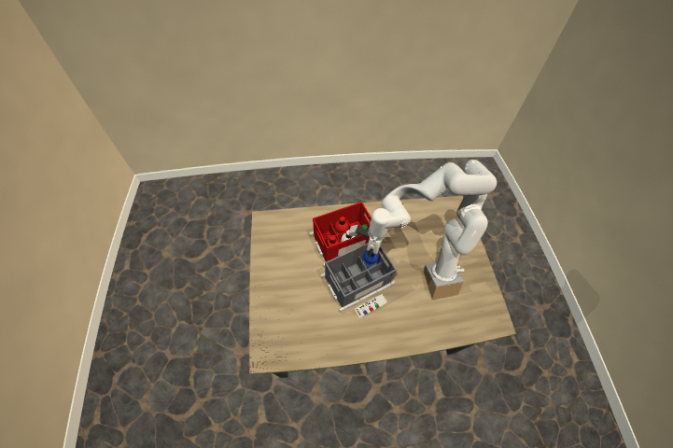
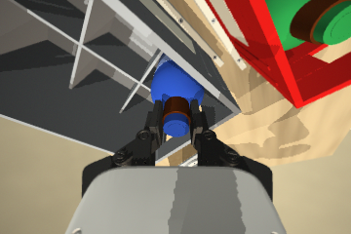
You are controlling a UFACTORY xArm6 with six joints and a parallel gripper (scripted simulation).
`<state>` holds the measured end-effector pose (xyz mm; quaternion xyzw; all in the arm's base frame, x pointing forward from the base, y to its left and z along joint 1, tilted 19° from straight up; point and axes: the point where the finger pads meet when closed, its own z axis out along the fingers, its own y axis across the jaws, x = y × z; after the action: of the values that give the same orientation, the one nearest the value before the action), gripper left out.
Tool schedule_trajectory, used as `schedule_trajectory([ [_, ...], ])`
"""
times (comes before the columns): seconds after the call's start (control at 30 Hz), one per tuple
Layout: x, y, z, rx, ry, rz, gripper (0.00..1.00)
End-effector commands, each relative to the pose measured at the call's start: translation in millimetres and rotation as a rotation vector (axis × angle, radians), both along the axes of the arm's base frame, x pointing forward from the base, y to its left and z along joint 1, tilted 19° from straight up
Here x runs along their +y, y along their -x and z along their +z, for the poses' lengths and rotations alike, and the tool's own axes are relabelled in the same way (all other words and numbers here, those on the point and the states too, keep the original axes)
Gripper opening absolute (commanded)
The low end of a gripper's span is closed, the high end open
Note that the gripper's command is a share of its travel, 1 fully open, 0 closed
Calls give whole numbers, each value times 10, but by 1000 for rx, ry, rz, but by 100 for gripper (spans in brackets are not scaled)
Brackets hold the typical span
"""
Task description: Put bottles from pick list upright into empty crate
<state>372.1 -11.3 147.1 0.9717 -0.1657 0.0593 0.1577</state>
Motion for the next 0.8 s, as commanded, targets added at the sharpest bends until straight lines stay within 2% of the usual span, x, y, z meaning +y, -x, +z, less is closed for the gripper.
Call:
schedule_trajectory([
  [0.0, 4, -14, 15, -4, -1, 1, 0],
  [0.77, -27, -19, -74, -4, -1, 1, 0],
])
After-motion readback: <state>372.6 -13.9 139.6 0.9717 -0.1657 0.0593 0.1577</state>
